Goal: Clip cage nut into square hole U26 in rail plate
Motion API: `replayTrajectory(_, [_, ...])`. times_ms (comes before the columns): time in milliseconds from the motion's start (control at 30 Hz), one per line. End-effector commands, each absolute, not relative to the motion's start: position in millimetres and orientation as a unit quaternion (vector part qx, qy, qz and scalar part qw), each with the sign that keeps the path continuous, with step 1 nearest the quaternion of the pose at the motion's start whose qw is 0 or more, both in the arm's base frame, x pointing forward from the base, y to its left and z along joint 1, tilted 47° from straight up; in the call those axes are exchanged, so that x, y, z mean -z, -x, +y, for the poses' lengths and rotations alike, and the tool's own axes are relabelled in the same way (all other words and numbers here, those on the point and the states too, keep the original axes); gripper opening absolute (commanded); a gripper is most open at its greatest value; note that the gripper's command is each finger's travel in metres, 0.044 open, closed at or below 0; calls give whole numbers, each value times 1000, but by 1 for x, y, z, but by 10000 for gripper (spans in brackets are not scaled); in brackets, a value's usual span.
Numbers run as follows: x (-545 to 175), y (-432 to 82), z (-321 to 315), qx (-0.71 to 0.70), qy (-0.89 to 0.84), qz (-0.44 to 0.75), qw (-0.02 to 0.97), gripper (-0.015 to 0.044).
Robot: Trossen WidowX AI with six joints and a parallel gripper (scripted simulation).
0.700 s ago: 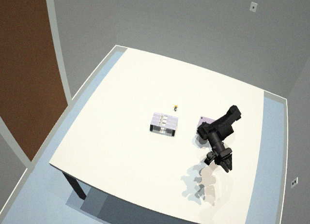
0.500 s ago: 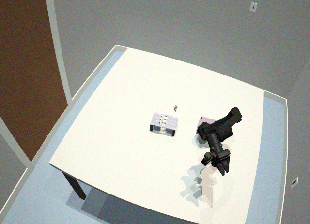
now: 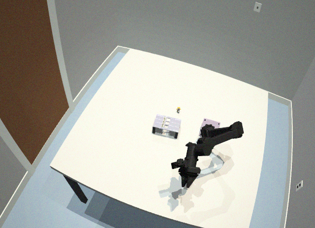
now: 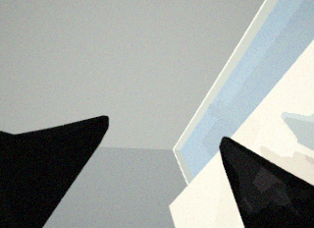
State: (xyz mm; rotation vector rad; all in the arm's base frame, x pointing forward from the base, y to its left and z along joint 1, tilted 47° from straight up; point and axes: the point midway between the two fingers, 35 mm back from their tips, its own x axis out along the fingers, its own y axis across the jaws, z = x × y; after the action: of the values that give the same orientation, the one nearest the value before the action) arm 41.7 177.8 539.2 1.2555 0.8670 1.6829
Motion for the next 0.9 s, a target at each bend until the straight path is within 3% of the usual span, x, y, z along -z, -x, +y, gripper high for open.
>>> replayTrajectory(0, [-535, -83, 185, -633, -526, 311, 475, 440])
replayTrajectory(367, [-465, -240, 184, -478, -512, 253, 667, 440])
replayTrajectory(867, [-345, -366, 111, -294, -414, 267, 819, 440])
